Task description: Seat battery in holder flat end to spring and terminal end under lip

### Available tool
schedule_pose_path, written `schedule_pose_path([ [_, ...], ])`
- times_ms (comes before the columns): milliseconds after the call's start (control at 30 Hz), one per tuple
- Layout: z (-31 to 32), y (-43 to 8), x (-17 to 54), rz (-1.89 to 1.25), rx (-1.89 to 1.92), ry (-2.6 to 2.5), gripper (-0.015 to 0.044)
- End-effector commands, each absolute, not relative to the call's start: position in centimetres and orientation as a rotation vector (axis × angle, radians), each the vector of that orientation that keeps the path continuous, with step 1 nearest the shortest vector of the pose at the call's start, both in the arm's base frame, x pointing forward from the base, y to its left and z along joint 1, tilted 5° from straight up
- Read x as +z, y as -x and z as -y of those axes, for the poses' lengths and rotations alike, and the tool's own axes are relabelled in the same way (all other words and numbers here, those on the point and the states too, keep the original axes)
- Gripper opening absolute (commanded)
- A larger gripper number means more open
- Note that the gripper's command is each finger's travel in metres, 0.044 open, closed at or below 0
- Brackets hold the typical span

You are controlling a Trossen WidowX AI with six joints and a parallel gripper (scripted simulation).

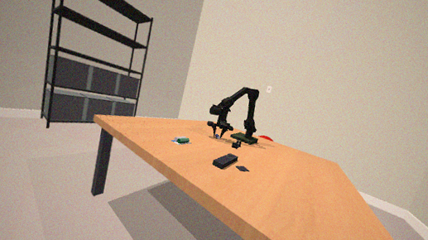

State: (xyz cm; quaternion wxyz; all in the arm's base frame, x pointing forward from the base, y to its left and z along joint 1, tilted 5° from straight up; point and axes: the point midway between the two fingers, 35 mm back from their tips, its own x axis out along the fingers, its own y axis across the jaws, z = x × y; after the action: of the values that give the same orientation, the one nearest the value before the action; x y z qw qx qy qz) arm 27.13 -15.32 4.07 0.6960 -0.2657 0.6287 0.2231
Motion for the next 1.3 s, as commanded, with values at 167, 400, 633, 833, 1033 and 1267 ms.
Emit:
schedule_pose_path([
  [167,15.2,-27.0,3.8,-1.402,0.503,0.589,0.0105],
  [400,15.2,-27.0,3.8,-1.402,0.503,0.589,0.0075],
  [633,15.2,-26.8,6.9,-1.402,0.500,0.591,0.0075],
  [833,15.1,-26.5,8.8,-1.402,0.502,0.589,0.0075],
  [1033,12.4,-27.8,9.3,-1.421,0.421,0.494,0.0075],
  [1267,8.0,-29.2,10.1,-1.440,0.295,0.344,0.0075],
])
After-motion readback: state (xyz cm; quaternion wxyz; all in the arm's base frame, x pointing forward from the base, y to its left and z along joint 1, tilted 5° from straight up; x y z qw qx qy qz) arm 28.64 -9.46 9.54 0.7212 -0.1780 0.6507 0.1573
